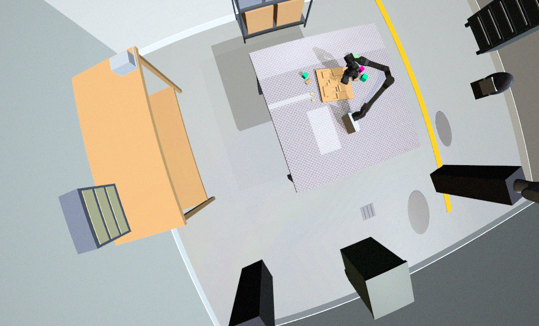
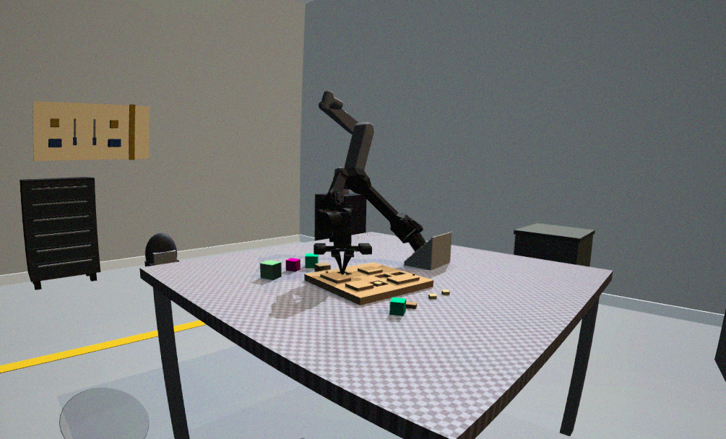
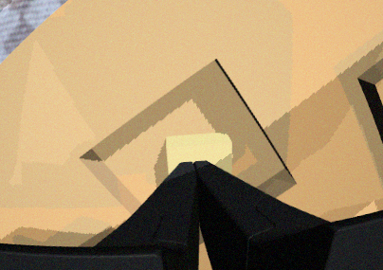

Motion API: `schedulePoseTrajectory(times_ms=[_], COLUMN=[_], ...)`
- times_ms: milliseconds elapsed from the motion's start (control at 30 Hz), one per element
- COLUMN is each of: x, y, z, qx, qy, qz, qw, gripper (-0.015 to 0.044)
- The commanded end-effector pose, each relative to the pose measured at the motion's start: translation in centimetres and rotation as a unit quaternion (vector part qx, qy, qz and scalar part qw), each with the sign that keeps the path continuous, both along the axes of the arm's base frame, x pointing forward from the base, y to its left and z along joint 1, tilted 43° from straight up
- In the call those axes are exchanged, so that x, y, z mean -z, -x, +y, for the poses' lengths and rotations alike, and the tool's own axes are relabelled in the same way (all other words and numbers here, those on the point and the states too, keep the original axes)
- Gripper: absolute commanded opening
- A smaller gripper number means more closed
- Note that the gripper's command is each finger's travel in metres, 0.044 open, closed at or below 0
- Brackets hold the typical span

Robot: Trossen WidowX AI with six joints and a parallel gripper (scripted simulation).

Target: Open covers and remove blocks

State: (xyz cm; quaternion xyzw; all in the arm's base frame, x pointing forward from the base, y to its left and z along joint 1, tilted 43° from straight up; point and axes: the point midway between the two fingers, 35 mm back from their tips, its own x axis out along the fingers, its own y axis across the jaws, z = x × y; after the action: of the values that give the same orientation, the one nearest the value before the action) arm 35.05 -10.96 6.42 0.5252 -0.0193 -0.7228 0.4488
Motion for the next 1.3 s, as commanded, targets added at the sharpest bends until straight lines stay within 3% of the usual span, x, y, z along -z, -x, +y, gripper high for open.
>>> schedulePoseTrajectory(times_ms=[0, 1133, 1267], x=[-0.09, -0.41, -0.43], y=[-0.02, 0.04, 0.04], z=[-0.31, 0.48, 0.51], qx=[0.001, 0.000, -0.060], qy=[0.003, 0.001, -0.002], qz=[0.000, 0.000, 0.055], qw=[1.000, 1.000, 0.997], gripper=[0.0000, 0.0000, 0.0000])
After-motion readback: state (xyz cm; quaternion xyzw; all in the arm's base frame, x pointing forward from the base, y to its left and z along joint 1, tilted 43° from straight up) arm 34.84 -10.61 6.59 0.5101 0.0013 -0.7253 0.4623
